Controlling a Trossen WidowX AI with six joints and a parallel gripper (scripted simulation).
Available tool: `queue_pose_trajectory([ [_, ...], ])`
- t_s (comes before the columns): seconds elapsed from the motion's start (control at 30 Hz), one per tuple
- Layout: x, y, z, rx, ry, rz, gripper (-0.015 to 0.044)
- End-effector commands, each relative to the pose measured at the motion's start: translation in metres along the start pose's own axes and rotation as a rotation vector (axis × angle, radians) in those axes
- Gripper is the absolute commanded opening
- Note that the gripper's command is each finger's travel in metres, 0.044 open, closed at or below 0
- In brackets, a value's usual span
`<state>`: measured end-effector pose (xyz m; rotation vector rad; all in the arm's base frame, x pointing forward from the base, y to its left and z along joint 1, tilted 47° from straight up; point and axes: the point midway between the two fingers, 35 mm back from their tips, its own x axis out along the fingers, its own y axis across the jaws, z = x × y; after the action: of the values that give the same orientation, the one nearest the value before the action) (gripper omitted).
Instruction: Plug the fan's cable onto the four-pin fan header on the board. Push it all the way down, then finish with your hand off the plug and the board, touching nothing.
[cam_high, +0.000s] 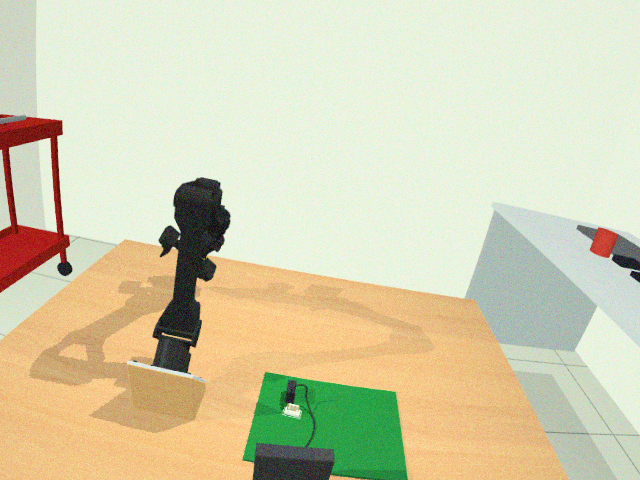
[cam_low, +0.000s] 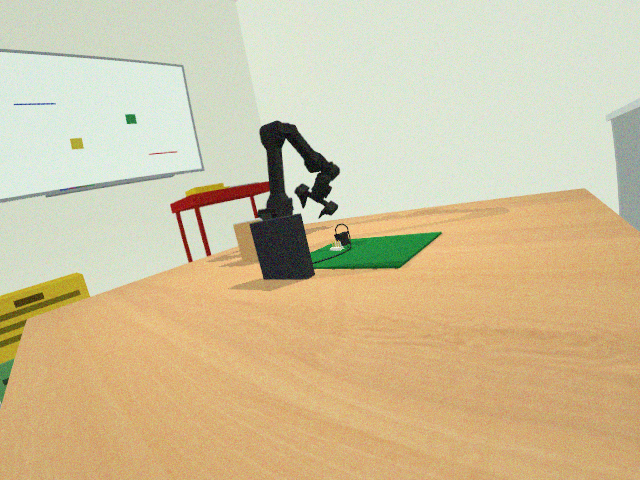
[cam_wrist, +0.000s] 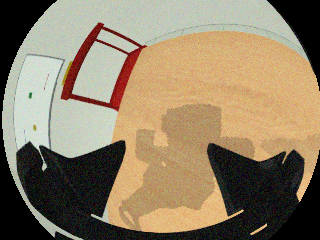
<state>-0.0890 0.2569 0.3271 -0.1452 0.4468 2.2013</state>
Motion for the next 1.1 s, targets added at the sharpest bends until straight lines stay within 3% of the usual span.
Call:
queue_pose_trajectory([
  [0.0, 0.000, 0.000, 0.000, 0.000, 0.000, 0.000, 0.0426],
  [0.2, -0.003, -0.010, 0.001, 0.035, -0.006, -0.036, 0.0440],
  [0.37, -0.025, -0.066, 0.003, 0.235, -0.053, -0.237, 0.0440],
  [0.77, -0.126, -0.187, -0.023, 0.762, -0.247, -0.705, 0.0440],
  [1.07, -0.210, -0.242, -0.104, 1.274, -0.315, -0.919, 0.0440],
])
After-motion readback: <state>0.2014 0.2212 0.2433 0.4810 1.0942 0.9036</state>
